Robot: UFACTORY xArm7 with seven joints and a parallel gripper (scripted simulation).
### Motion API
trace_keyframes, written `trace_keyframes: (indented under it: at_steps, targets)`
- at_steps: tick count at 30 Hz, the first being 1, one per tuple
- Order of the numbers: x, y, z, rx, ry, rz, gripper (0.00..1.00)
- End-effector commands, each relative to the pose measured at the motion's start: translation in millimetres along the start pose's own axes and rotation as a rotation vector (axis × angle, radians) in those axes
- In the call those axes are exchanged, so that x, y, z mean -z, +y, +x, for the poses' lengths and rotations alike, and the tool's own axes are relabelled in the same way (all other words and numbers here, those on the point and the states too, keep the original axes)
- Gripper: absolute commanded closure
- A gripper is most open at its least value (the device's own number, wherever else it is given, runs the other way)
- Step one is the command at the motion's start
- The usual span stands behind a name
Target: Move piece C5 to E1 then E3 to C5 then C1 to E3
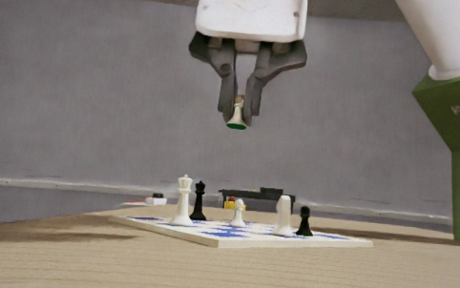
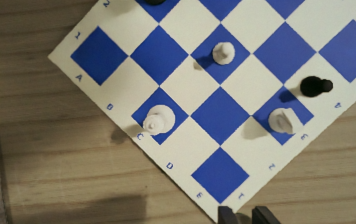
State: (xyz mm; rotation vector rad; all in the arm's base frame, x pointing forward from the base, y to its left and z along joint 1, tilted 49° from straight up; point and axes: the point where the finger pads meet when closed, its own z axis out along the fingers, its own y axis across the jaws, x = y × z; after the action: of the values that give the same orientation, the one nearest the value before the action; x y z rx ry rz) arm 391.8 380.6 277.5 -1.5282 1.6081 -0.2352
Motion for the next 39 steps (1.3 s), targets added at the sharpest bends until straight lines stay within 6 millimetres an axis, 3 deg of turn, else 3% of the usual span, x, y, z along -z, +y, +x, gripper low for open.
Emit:
trace_keyframes:
  at_steps: [1,15,30,39]
  targets:
    - [0.9,-2.2,-1.5,0.006,0.059,-0.053,1.0]
    - [-9.1,-1.7,-0.9,0.006,0.059,-0.054,1.0]
    - [-72.6,1.1,2.8,0.006,0.059,-0.054,1.0]
    - [-92.6,2.0,4.0,0.006,0.059,-0.054,1.0]
